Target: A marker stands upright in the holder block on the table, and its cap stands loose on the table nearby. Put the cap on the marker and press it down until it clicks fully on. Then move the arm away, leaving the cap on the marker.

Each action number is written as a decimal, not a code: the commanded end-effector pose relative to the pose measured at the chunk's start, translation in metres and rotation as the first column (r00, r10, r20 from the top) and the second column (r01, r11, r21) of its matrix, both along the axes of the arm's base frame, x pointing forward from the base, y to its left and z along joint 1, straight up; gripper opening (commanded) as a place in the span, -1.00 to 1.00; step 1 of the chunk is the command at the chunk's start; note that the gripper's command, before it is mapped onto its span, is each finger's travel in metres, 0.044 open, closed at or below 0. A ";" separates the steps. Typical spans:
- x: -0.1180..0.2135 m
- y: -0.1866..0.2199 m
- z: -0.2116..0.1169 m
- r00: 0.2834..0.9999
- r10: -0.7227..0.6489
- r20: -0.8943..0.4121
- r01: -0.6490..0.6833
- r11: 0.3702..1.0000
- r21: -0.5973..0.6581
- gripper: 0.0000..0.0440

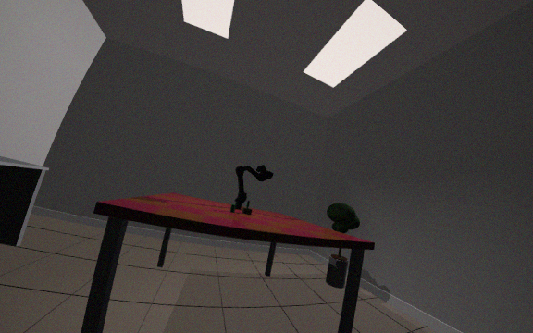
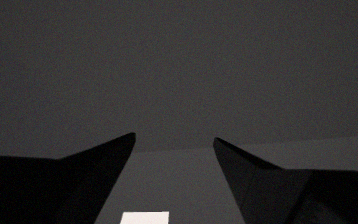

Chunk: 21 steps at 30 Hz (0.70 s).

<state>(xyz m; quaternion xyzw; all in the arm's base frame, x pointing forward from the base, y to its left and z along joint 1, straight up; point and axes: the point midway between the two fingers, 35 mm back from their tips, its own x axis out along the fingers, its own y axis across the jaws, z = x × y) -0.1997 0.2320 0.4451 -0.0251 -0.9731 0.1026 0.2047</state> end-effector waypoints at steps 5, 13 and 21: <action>0.004 0.006 0.000 1.000 -0.024 0.018 0.024 0.999 -0.039 0.27; 0.011 0.016 -0.001 0.997 -0.059 0.057 0.065 0.992 -0.112 0.18; 0.018 0.022 -0.001 0.992 -0.080 0.096 0.097 0.978 -0.184 0.31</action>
